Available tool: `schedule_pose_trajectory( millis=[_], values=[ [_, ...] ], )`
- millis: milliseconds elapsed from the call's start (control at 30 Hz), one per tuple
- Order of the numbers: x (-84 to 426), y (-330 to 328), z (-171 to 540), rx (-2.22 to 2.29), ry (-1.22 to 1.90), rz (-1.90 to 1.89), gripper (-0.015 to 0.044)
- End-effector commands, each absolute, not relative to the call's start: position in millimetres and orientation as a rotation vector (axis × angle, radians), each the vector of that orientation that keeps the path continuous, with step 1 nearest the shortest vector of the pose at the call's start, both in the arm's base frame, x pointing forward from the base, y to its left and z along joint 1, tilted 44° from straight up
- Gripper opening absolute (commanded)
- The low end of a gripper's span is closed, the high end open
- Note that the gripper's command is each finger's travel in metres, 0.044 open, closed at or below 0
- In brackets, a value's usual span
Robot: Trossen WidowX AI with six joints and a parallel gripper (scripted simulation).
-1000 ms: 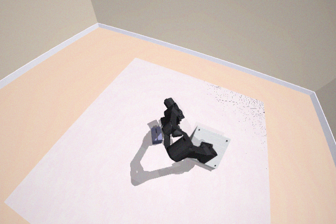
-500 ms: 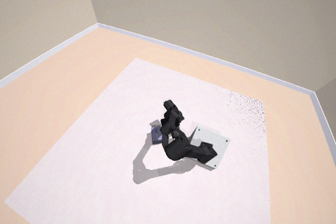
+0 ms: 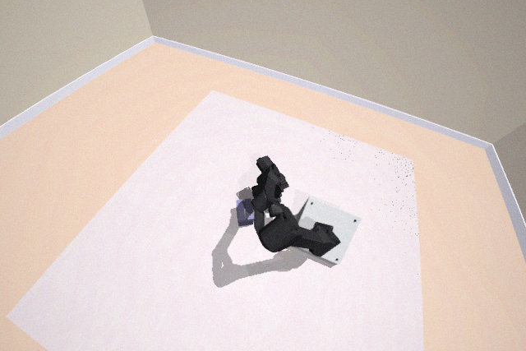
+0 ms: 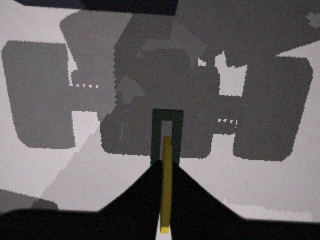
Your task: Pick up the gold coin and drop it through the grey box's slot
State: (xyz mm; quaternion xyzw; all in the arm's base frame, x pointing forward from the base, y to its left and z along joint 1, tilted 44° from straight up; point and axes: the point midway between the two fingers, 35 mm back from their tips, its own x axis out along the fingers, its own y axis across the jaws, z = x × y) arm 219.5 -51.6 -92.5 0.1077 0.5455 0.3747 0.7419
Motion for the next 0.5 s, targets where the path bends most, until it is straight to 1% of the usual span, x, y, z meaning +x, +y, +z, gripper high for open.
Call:
schedule_pose_trajectory(
  millis=[0, 467],
  values=[
    [221, -59, -88, 0.226, 1.194, 0.819, 0.0],
    [218, -83, -65, 0.223, 1.197, 0.816, 0.0]
  ],
)
